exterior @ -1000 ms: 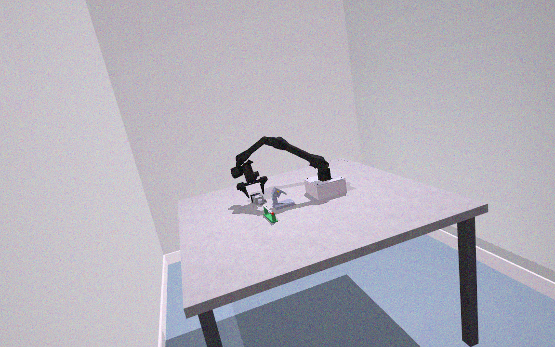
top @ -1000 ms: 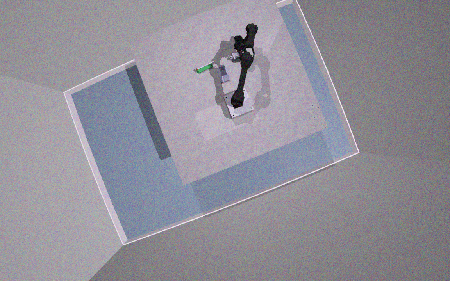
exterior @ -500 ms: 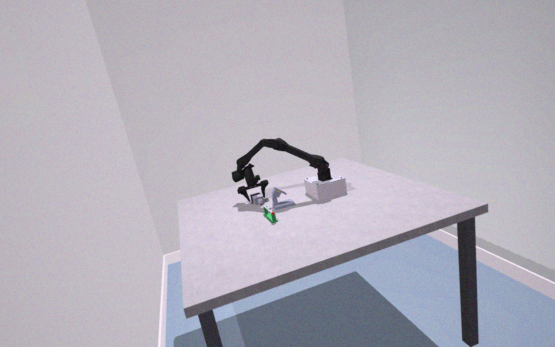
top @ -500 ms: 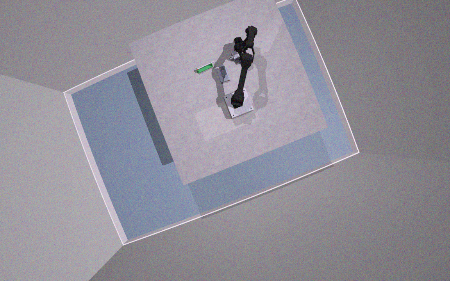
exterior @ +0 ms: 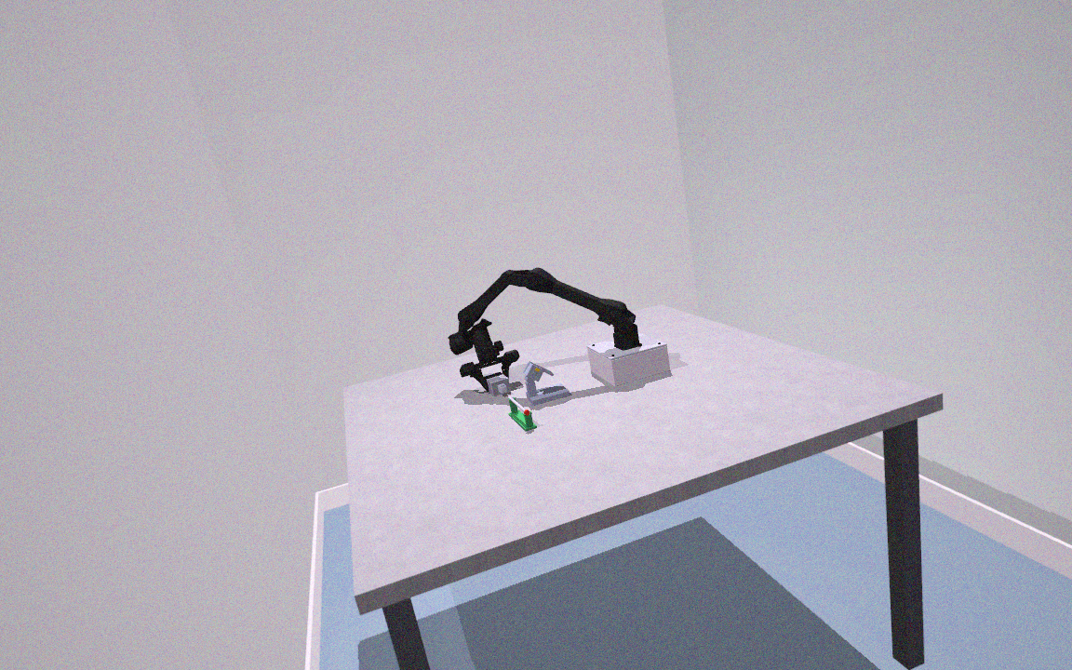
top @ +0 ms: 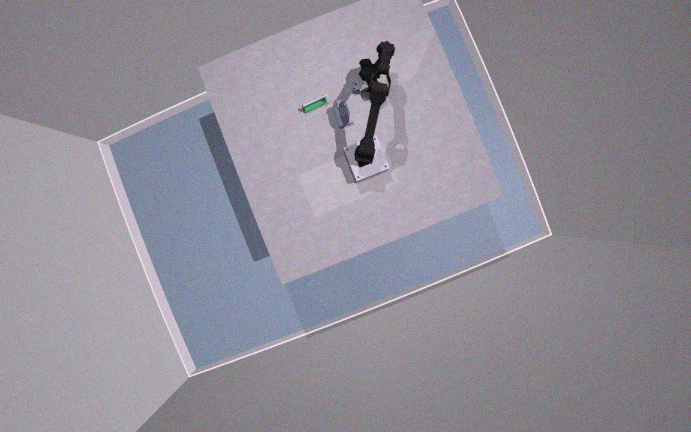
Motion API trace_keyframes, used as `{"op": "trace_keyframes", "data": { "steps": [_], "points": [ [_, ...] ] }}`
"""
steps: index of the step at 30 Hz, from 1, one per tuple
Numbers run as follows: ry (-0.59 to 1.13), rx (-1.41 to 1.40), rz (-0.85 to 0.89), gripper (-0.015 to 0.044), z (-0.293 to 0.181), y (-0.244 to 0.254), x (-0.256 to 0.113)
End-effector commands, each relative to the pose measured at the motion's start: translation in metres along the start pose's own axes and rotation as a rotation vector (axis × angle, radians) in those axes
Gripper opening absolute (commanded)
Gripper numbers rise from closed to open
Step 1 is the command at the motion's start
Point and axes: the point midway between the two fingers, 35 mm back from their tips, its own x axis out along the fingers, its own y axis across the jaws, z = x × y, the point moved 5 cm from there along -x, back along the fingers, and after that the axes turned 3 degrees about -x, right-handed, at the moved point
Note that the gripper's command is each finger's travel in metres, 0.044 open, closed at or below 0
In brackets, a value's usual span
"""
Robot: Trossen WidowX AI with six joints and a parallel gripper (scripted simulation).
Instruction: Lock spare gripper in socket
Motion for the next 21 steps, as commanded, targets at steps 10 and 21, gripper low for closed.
{"op": "trace_keyframes", "data": {
  "steps": [10, 21],
  "points": [
    [0.000, -0.002, -0.004, 0.0105, 0.003, -0.001, -0.006],
    [0.016, 0.017, -0.032, 0.0000, 0.042, -0.002, -0.074]
  ]
}}
